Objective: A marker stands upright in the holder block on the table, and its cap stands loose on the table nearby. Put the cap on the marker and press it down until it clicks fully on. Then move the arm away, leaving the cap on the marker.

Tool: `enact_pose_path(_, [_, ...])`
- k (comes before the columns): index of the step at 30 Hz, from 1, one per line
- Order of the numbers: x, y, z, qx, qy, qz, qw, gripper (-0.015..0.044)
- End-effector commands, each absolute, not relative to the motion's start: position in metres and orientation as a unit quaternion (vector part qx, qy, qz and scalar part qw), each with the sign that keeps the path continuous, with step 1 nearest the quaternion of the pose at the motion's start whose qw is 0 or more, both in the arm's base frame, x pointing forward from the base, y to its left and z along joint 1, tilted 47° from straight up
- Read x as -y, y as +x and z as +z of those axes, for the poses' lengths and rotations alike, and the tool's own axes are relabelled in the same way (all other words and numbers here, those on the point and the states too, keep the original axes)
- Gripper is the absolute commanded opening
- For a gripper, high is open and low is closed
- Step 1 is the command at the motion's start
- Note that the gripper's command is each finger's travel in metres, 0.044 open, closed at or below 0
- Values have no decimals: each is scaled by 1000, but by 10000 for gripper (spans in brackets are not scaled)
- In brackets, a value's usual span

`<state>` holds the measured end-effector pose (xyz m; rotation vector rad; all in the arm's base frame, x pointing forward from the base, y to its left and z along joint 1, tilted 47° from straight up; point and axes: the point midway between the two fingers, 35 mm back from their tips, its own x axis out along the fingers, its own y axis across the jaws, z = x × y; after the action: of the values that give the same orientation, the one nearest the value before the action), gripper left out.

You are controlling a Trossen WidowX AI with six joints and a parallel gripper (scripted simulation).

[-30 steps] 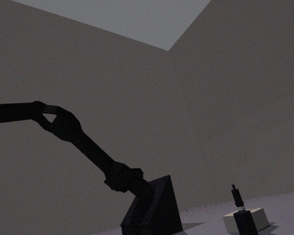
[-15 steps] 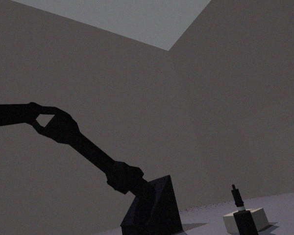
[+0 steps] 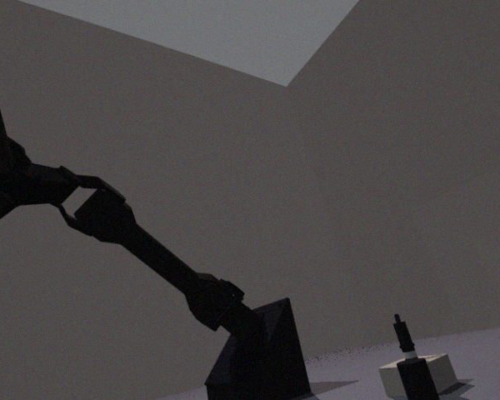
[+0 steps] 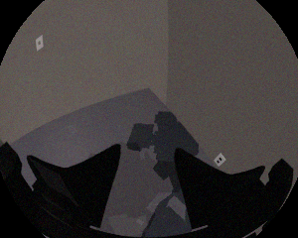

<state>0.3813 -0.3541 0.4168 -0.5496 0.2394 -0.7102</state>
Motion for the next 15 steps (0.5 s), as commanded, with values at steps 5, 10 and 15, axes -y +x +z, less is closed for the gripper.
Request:
enact_pose_path(5, [302,434,301,-296,-289,-253,875,245])
enact_pose_path(10, [260,447,237,-403,-319,-184,837,245])
enact_pose_path(15, [210,446,176,-508,-368,-100,772,245])
